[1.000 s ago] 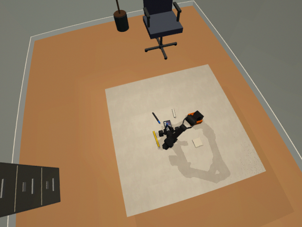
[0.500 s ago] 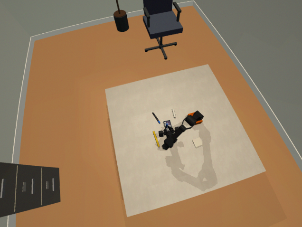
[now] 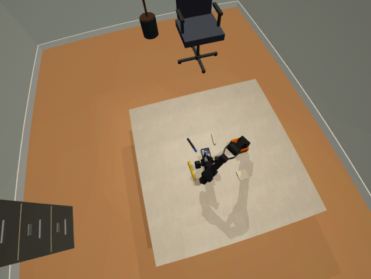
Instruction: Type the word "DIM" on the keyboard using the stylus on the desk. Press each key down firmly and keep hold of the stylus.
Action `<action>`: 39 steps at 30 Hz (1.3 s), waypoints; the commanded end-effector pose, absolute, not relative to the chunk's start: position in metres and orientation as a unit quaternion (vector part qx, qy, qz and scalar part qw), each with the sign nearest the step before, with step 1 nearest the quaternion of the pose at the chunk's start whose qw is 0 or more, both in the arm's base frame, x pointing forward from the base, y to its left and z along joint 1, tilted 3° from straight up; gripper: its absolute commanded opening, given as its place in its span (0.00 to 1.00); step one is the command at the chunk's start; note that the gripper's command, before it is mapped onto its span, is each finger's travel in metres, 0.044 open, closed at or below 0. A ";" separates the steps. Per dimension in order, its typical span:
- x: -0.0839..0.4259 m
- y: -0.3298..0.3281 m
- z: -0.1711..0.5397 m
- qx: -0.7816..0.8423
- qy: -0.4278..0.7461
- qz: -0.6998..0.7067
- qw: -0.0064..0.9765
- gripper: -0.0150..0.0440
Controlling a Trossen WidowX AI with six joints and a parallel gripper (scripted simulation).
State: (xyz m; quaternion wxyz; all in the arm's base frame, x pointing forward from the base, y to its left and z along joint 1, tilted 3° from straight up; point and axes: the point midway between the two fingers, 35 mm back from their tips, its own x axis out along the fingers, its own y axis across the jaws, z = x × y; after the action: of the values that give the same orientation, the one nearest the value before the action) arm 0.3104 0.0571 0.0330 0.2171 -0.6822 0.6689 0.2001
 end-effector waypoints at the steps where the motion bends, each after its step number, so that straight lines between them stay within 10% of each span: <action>1: 0.311 0.057 0.032 -0.683 0.668 0.197 0.218 0.39; 39: 0.312 0.009 0.068 -0.684 0.668 0.197 0.217 0.25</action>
State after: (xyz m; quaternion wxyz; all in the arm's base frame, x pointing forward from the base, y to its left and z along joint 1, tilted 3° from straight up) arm 0.3112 0.0237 0.0641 0.2155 -0.6815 0.6699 0.2008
